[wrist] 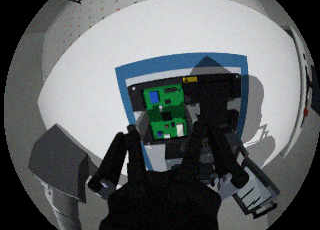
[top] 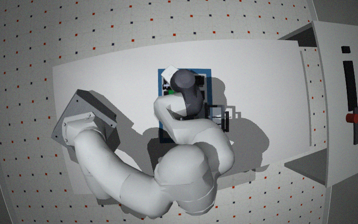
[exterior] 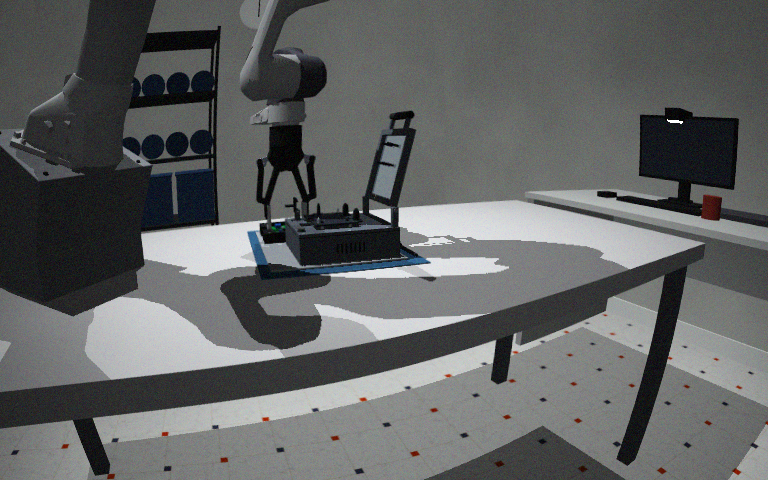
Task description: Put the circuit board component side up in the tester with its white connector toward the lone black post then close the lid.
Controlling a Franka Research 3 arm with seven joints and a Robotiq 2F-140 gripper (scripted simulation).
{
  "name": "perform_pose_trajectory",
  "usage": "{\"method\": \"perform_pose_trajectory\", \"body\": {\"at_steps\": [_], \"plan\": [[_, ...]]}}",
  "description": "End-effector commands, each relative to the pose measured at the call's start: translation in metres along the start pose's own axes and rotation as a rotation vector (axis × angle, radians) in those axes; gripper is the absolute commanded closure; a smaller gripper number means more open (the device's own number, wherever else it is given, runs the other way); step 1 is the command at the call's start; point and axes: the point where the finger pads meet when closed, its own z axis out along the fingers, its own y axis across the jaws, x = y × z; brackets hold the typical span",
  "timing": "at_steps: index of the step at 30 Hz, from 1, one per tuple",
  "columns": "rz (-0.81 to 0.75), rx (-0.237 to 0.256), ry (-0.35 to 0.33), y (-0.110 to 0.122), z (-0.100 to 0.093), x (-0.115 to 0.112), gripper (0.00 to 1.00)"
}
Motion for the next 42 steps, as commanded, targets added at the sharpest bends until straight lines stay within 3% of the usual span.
{"method": "perform_pose_trajectory", "body": {"at_steps": [1,42], "plan": [[0.003,0.001,0.001,0.0003,0.0007,-0.0005,0.51],[0.003,0.001,0.001,0.0003,0.0007,-0.0005,0.54]]}}
